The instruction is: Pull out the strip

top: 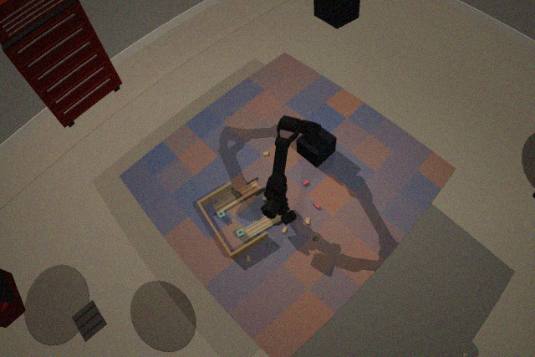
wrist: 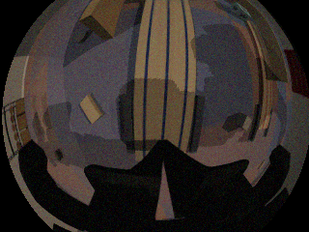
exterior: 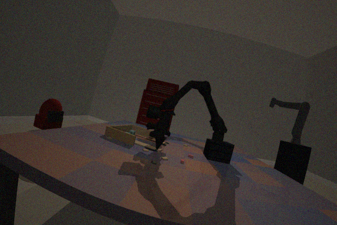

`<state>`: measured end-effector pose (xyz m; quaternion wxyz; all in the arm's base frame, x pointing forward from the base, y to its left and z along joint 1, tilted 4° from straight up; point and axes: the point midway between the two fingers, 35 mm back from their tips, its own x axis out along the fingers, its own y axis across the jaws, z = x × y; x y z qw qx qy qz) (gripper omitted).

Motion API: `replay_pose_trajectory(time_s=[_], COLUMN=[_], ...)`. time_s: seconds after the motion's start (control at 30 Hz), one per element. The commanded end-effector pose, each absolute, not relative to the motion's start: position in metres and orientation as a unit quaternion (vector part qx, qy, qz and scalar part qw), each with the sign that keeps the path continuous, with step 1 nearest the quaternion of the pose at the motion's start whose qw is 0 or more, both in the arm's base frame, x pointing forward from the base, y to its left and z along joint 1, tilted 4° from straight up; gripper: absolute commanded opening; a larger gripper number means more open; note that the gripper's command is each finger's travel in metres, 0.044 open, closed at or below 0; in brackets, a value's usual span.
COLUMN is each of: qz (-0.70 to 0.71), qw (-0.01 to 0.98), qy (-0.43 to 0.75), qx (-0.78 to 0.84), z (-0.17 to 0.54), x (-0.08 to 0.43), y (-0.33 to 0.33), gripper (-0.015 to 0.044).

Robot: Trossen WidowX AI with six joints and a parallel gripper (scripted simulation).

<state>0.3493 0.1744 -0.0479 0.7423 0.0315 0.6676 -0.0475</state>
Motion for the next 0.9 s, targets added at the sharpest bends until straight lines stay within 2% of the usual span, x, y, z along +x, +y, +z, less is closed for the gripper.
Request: replay_pose_trajectory(time_s=[0.0, 0.87], qz=[-0.050, -0.050], qw=[0.735, 0.734], qy=[0.675, 0.676], qx=[0.029, 0.029], z=[-0.053, -0.058], x=[0.337, 0.298], y=[0.174, 0.177], gripper=[0.0000, 0.0000])
